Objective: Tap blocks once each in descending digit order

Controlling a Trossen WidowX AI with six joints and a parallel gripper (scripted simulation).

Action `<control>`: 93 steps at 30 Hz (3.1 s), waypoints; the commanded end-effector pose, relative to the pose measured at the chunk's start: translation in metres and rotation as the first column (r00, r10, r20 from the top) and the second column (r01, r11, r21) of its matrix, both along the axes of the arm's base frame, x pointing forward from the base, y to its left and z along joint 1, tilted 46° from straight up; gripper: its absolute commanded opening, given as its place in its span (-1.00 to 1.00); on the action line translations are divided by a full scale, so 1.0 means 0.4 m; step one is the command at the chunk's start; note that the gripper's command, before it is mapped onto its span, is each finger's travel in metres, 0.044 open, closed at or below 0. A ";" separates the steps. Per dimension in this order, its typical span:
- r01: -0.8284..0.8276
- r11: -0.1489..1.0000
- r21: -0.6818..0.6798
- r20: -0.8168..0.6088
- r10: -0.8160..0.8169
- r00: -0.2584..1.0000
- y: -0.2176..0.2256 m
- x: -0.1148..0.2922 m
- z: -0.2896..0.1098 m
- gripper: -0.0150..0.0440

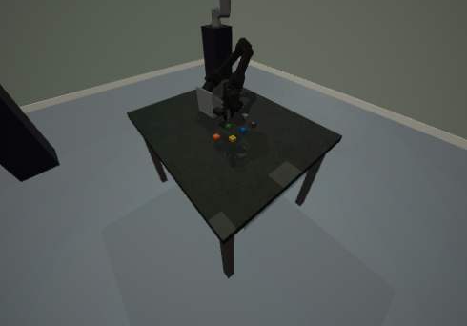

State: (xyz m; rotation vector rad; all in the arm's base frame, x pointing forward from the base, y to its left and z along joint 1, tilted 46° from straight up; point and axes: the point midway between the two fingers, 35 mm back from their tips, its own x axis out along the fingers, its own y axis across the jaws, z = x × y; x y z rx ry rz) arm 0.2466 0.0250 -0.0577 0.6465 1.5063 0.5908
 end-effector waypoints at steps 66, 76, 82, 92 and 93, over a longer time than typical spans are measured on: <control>0.011 1.000 0.005 -0.013 -0.011 1.000 -0.105 0.093 0.138 -0.42; 0.008 1.000 0.009 -0.006 -0.008 1.000 -0.055 0.222 0.168 -0.42; 0.008 1.000 0.012 -0.006 -0.008 1.000 0.086 0.219 0.035 -0.42; 0.008 1.000 0.012 -0.006 -0.008 1.000 0.095 0.219 0.025 -0.42; 0.008 1.000 0.012 -0.006 -0.008 1.000 0.098 0.219 0.022 -0.42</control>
